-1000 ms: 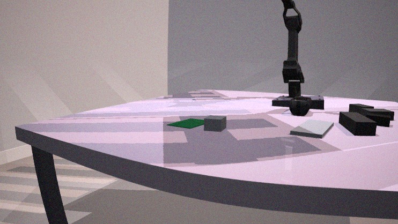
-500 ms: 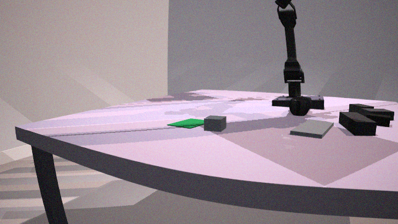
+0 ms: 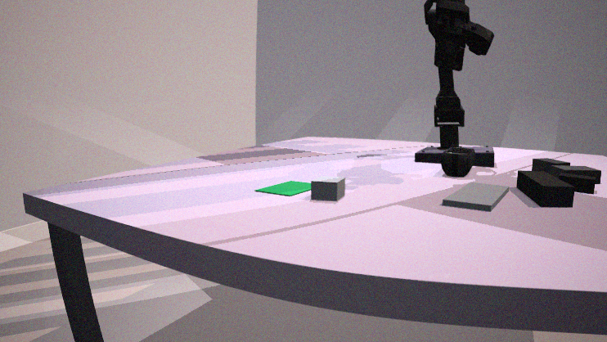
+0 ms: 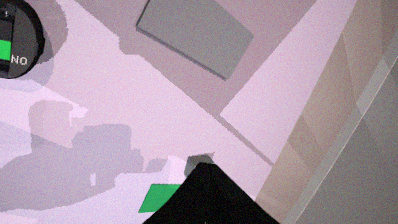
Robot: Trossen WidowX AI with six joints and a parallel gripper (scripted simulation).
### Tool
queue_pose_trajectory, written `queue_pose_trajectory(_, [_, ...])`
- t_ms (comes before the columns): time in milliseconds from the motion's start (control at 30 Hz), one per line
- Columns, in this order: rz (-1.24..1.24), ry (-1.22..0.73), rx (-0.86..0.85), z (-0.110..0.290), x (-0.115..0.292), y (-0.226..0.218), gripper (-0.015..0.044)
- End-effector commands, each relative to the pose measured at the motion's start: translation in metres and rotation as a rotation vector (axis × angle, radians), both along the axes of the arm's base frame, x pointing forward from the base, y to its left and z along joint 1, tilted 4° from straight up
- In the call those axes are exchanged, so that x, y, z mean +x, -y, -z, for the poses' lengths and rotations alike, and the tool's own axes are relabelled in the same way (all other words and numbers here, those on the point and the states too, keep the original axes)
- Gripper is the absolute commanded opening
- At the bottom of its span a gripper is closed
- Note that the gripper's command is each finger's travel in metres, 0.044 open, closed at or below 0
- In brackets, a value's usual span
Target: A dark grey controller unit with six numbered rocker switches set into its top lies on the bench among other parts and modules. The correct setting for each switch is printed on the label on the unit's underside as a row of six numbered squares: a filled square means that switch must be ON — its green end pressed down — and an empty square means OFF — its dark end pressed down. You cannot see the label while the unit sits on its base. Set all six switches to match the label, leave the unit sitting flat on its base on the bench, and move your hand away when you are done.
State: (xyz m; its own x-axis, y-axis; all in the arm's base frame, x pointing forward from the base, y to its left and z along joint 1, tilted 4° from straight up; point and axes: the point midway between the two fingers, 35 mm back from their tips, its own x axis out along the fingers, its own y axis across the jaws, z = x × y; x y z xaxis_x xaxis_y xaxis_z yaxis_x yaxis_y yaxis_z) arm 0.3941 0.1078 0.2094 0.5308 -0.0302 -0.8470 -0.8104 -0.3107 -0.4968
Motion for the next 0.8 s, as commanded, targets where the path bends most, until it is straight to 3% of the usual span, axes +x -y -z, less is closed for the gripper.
queue_pose_trajectory(0, [-0.374, -0.232, -0.266, 0.063, -0.027, -0.024, 0.0])
queue_pose_trajectory(400, [-1.168, -0.659, -0.646, 0.144, -0.09, -0.045, 0.0])
queue_pose_trajectory(767, [-1.213, -0.682, -0.661, 0.147, -0.094, -0.045, 0.0])
